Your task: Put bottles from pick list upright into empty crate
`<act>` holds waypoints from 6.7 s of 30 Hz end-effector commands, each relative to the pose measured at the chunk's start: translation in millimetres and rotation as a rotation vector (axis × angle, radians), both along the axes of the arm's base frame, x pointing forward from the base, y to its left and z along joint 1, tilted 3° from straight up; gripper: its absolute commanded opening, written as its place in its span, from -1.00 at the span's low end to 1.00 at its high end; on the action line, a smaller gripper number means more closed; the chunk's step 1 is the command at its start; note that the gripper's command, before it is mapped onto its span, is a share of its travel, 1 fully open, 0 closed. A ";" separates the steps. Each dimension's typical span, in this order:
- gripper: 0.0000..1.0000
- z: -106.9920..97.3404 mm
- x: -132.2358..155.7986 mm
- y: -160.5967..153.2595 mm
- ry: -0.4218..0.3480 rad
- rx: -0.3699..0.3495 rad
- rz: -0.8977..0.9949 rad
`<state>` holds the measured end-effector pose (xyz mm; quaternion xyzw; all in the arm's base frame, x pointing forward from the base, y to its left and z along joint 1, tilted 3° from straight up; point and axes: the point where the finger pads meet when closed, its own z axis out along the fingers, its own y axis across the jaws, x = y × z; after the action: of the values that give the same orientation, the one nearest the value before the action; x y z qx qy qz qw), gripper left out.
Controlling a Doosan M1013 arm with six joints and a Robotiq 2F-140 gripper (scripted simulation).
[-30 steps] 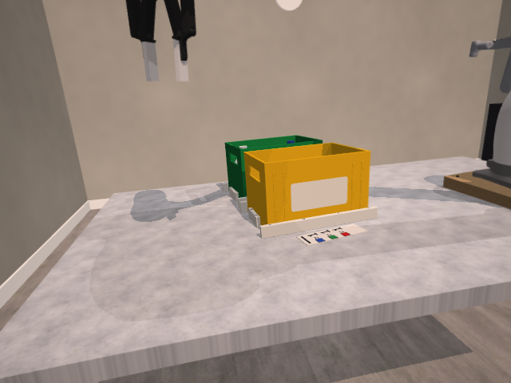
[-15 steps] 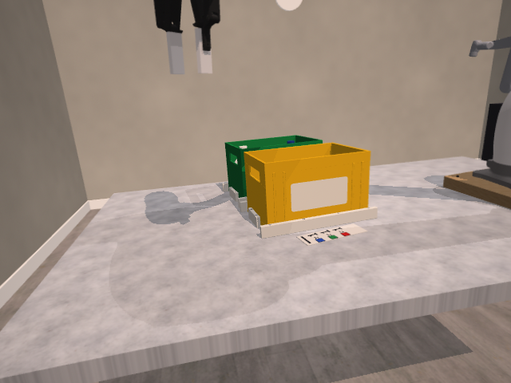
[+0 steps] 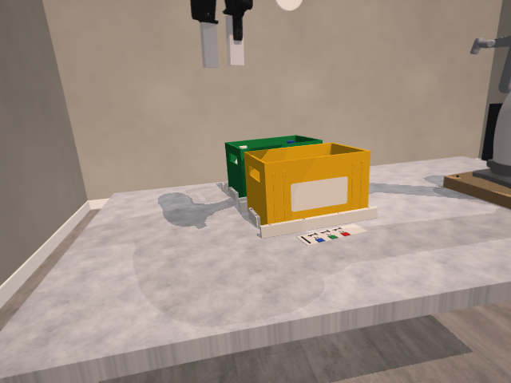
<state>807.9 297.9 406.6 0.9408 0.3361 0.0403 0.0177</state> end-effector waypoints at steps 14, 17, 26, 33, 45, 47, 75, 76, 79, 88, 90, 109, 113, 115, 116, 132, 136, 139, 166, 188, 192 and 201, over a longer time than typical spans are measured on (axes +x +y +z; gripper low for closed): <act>-0.24 0.7 -66.7 36.6 0.004 0.029 -0.242; -0.24 0.6 -71.2 38.6 0.005 0.033 -0.275; -0.24 -1.2 -111.8 55.7 0.011 0.052 -0.444; -0.24 -2.7 -134.8 64.0 0.014 0.059 -0.513; -0.24 -8.1 -190.4 79.9 0.023 0.079 -0.717; -0.24 -9.2 -199.4 82.0 0.024 0.082 -0.751; -0.24 -29.1 -316.6 96.5 0.046 0.114 -1.193; -0.24 -30.1 -321.5 96.6 0.046 0.114 -1.195; -0.24 -31.0 -325.6 96.7 0.046 0.114 -1.195; -0.24 -31.0 -325.6 96.7 0.046 0.114 -1.195; -0.24 -31.0 -325.6 96.7 0.046 0.114 -1.195; -0.24 -53.7 -301.1 59.5 0.044 0.093 -0.862; -0.24 -62.8 -291.3 44.6 0.043 0.085 -0.729; -0.24 -67.3 -286.4 37.2 0.043 0.080 -0.663; -0.24 -69.6 -284.0 33.5 0.042 0.078 -0.629; -0.24 -101.4 -249.7 -18.6 0.040 0.061 -0.372; -0.24 -105.9 -244.8 -26.1 0.040 0.061 -0.372; -0.24 -112.7 -237.4 -37.2 0.040 0.061 -0.372; -0.24 -160.2 -186.1 -115.1 0.040 0.061 -0.372; -0.24 -160.2 -186.1 -115.1 0.040 0.061 -0.372; -0.24 -160.2 -186.1 -115.1 0.040 0.061 -0.372; -0.24 -160.2 -186.1 -115.1 0.040 0.061 -0.372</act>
<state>621.7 182.8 246.2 0.9875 0.1550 0.0277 -0.0103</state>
